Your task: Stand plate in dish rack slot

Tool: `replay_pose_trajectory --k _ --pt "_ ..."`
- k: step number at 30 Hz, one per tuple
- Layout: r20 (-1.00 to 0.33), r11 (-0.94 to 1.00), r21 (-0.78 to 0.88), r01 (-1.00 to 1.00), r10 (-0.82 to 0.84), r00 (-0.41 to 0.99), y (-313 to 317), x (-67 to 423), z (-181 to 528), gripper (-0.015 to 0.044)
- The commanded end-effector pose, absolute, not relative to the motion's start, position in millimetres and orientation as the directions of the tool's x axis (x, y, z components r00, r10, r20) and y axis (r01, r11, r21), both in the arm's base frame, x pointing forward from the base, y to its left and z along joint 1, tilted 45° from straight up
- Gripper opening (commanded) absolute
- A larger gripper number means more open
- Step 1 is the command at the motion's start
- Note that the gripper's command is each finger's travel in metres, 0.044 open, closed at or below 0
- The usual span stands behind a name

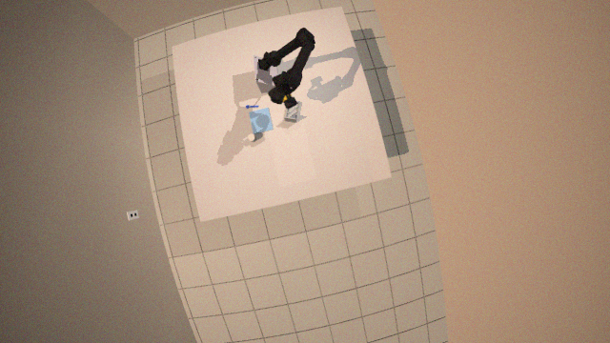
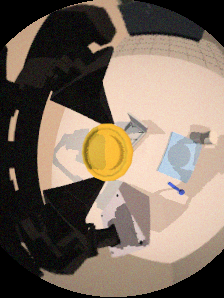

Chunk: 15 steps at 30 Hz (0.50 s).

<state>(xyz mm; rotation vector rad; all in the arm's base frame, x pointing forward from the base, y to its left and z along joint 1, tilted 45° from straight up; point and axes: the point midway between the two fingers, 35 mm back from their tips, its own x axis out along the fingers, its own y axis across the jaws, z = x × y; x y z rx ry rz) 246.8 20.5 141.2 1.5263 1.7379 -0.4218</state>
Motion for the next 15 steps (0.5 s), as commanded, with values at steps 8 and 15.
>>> replay_pose_trajectory --k 8,15 --pt "-0.713 -0.036 -0.018 0.999 0.701 0.012 50 216 163 0.0000" --pt "-0.707 -0.195 -0.182 0.964 0.707 0.009 66 194 173 0.0000"
